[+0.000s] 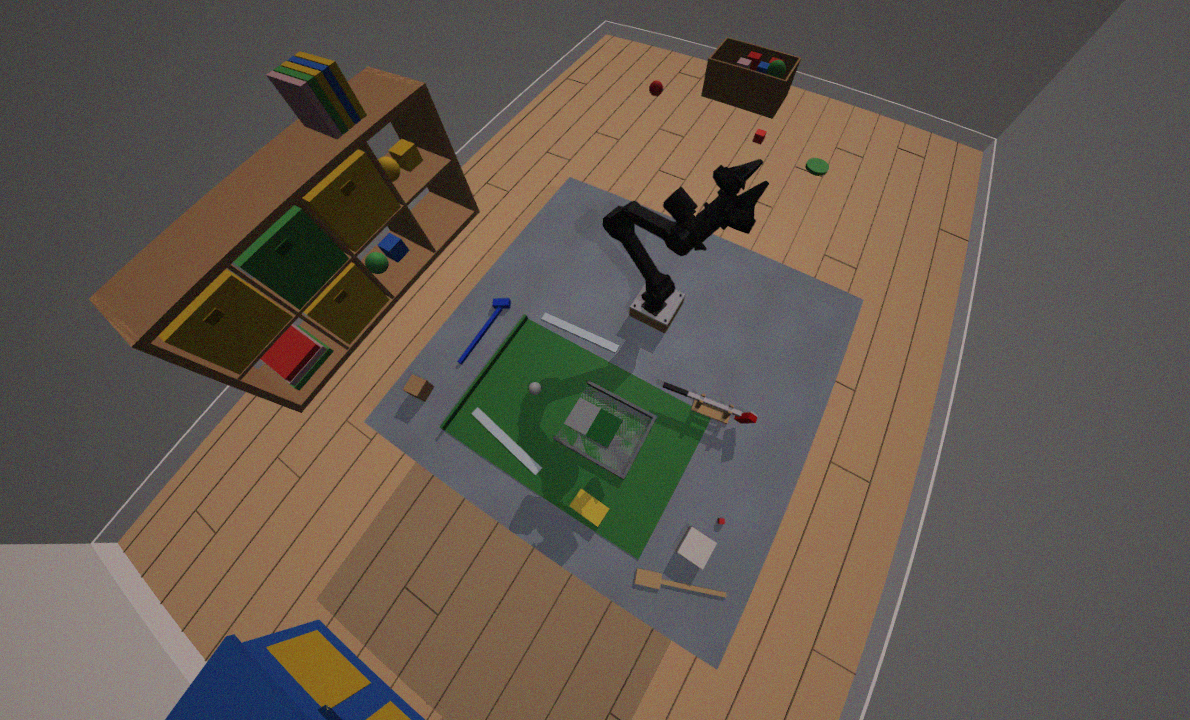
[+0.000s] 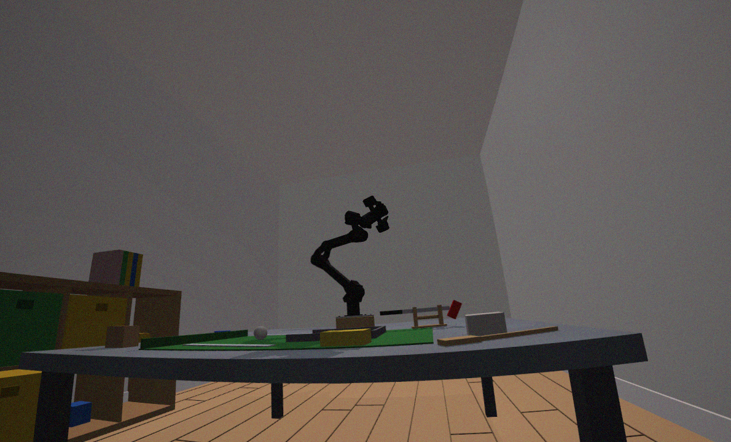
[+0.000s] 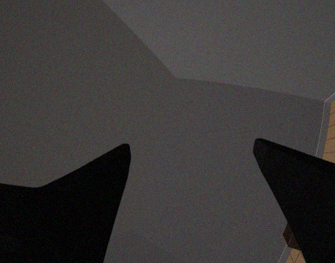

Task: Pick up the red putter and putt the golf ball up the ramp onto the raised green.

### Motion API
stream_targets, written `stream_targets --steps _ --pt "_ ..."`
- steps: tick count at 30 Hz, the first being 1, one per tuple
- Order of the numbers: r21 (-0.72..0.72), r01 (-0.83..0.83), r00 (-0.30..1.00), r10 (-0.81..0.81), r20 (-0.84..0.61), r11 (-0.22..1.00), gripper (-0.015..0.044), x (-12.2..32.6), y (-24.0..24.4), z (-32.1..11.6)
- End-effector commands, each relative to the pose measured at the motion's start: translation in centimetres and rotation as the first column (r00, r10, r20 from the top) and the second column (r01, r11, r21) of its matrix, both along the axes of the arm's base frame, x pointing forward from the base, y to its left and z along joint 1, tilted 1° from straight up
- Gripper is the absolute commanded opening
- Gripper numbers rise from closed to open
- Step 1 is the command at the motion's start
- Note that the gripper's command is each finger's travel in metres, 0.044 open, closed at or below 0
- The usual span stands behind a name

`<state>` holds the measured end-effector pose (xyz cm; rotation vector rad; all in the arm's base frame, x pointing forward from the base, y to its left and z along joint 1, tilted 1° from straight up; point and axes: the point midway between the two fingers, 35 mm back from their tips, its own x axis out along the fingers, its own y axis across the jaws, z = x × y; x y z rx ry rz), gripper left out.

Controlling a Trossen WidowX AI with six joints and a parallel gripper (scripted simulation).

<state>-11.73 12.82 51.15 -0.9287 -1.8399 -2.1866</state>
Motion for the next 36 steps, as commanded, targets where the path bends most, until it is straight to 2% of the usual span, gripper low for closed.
stream_targets --steps 1,5,9,18,27,32,36 --pt "0.001 0.011 1.0 -0.011 0.001 1.0 0.0426 0.1 0.3 0.0" --pt "0.03 0.239 0.97 -0.24 0.042 0.971 0.044 1.8 5.6 -0.9" --pt "0.071 0.477 0.866 -0.483 0.132 0.876 0.044 4.6 11.3 -2.9" --pt "0.178 0.719 0.597 -0.729 0.335 0.671 0.044 9.8 18.2 -7.5" --pt "0.261 0.811 0.315 -0.767 0.559 0.523 0.044 16.0 22.6 -14.1" --pt "0.353 0.807 0.109 -0.707 0.699 0.474 0.044 20.1 24.0 -19.0" --pt "0.437 0.754 -0.061 -0.611 0.789 0.49 0.044 23.0 24.1 -23.1"
